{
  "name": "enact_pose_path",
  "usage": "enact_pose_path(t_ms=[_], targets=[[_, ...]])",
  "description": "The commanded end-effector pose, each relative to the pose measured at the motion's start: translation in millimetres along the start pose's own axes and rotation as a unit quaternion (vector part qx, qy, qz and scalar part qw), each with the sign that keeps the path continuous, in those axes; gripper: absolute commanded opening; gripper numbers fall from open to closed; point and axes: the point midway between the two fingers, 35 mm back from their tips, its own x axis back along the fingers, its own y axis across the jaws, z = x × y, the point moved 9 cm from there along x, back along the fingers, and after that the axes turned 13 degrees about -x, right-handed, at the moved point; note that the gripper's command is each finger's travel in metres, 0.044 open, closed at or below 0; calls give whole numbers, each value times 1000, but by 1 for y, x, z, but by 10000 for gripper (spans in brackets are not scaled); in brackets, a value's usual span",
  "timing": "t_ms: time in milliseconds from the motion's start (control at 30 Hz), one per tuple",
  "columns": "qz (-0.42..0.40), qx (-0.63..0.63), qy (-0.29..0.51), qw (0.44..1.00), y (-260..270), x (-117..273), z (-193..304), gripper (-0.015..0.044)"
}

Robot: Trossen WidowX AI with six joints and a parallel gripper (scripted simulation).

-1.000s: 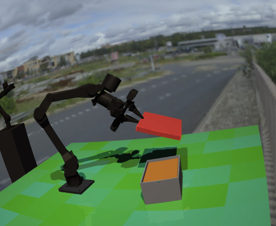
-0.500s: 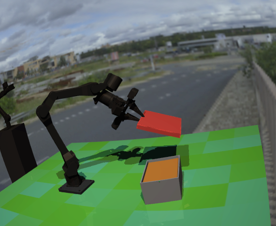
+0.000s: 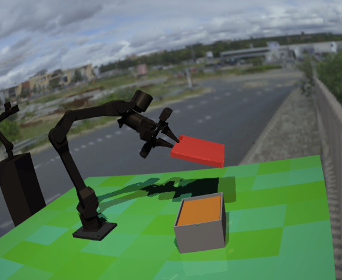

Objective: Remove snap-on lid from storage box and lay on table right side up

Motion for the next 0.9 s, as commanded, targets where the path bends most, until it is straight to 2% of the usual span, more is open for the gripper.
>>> enact_pose_path(t_ms=[0, 600, 867], targets=[[-5, -5, 1, 1000, 0, 2, 8, 0], [-4, -7, 2, 1000, -8, 4, 42, 0], [-4, -7, 2, 1000, -12, 1, 40, 0]])
